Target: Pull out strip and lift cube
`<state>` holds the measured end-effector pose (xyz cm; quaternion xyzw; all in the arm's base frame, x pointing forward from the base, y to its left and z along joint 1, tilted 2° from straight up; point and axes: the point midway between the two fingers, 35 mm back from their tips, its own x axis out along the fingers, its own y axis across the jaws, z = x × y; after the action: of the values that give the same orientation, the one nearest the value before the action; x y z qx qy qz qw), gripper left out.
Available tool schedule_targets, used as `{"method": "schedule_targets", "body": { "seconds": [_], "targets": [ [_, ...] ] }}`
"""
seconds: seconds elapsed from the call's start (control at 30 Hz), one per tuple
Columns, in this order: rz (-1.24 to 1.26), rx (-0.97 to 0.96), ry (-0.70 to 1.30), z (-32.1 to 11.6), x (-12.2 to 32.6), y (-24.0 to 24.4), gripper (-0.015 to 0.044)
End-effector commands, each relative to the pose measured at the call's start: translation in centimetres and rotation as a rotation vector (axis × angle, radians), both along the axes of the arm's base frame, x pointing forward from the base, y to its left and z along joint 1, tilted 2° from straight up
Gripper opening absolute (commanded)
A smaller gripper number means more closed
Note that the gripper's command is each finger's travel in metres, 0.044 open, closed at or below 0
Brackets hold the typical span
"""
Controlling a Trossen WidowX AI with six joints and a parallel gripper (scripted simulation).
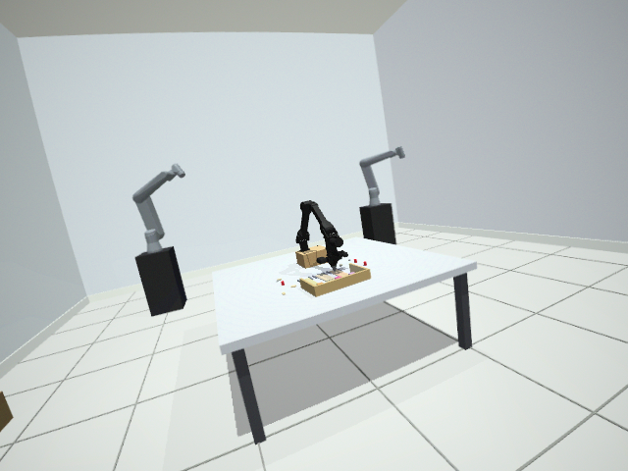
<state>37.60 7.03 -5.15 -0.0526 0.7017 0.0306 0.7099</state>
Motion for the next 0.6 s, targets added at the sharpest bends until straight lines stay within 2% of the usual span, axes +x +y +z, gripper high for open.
{"method": "schedule_targets", "body": {
  "seconds": [0.0, 0.57],
  "targets": [
    [-0.003, 0.005, 0.001, -0.24, 0.00, 0.09, 0.0000],
    [-0.003, 0.005, 0.001, -0.41, -0.02, 0.09, 0.0000]
  ]
}}
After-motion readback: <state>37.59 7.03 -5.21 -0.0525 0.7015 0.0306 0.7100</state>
